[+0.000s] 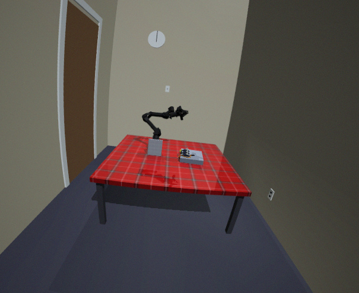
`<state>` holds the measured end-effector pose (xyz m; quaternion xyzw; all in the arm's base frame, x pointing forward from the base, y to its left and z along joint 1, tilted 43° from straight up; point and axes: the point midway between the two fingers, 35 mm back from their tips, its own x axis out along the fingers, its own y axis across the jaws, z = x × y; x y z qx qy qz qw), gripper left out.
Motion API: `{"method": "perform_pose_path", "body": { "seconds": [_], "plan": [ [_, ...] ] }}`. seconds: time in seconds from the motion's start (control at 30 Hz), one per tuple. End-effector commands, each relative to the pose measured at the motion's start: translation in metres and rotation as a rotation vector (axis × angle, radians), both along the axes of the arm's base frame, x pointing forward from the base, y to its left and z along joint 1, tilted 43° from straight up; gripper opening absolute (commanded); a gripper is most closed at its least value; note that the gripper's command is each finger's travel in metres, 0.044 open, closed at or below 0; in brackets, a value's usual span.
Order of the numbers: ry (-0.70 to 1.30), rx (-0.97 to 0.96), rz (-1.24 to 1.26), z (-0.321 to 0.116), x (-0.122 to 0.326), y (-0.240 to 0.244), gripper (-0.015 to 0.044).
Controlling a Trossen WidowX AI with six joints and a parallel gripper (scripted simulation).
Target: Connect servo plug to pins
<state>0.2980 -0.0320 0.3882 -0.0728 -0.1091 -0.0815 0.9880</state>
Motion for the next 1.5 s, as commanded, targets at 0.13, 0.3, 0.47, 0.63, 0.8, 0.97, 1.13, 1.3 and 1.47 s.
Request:
{"method": "perform_pose_path", "body": {
  "seconds": [0.13, 0.3, 0.47, 0.63, 0.8, 0.97, 1.13, 1.3, 1.47],
  "plan": [
    [0.103, 0.089, 0.112, -0.040, 0.013, 0.020, 0.0115],
    [0.169, 0.128, 0.164, -0.060, 0.020, 0.031, 0.0115],
    [0.301, 0.088, 0.185, -0.080, 0.043, 0.033, 0.0115],
    [0.465, 0.048, 0.222, -0.109, 0.069, 0.034, 0.0115],
    [0.628, 0.019, 0.271, -0.141, 0.091, 0.035, 0.0115],
    [0.787, 0.004, 0.331, -0.177, 0.109, 0.035, 0.0115],
    [0.941, 0.005, 0.402, -0.214, 0.122, 0.035, 0.0115],
    [1.091, 0.023, 0.486, -0.253, 0.131, 0.034, 0.0115],
    [1.227, 0.061, 0.577, -0.291, 0.134, 0.034, 0.0115]
  ]
}}
